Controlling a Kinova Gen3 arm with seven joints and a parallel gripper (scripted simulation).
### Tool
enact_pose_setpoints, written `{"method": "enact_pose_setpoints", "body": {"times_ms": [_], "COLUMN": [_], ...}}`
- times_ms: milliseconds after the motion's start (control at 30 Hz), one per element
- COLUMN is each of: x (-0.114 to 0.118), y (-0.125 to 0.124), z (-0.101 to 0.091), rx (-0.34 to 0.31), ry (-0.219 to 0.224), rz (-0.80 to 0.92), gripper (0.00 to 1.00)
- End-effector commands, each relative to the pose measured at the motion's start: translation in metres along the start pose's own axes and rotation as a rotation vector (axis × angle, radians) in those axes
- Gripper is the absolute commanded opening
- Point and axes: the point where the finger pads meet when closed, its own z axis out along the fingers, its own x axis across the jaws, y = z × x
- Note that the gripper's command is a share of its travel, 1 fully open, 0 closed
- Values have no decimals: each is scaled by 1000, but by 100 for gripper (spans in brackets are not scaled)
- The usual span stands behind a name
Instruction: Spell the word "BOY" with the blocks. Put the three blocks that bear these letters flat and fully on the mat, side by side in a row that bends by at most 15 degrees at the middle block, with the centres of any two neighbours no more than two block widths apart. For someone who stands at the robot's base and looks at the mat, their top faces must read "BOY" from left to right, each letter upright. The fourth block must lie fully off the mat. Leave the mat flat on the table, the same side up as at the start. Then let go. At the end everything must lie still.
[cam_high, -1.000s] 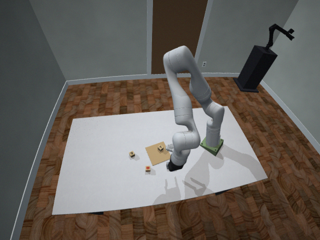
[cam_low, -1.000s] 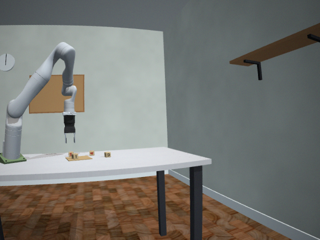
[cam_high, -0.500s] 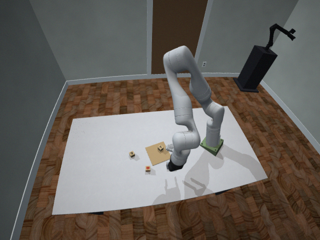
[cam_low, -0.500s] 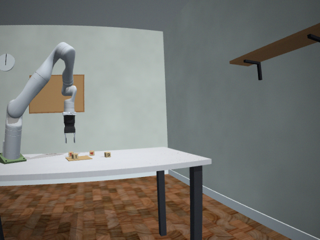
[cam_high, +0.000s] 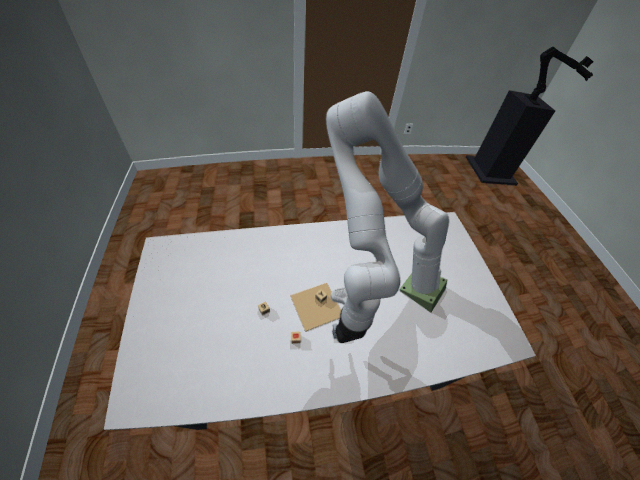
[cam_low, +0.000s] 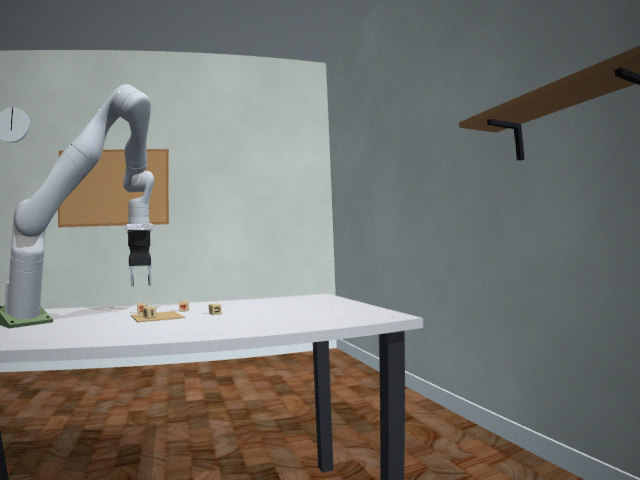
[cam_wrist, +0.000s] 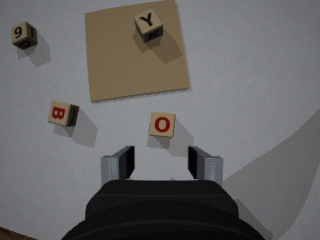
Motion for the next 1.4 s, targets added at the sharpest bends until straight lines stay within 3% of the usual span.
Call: {"method": "enact_pose_setpoints", "body": {"times_ms": [0,167,333,500,567,833,1033,1367], "x": [-1,-23,-69,-126,-126,-197,-214,-215], "y": [0,-4,-19,-50,-50,-113,-135,-136], "z": [0,-1,-1,-1,-1,-1,0,0], "rx": [-1,-3,-5,-6,-6,-3,-1,-1], "ry": [-1,-1,0,0,0,-1,-2,-2], "rz": [3,3,3,3,3,3,3,3], "gripper": [100,100,100,100,100,100,100,100]}}
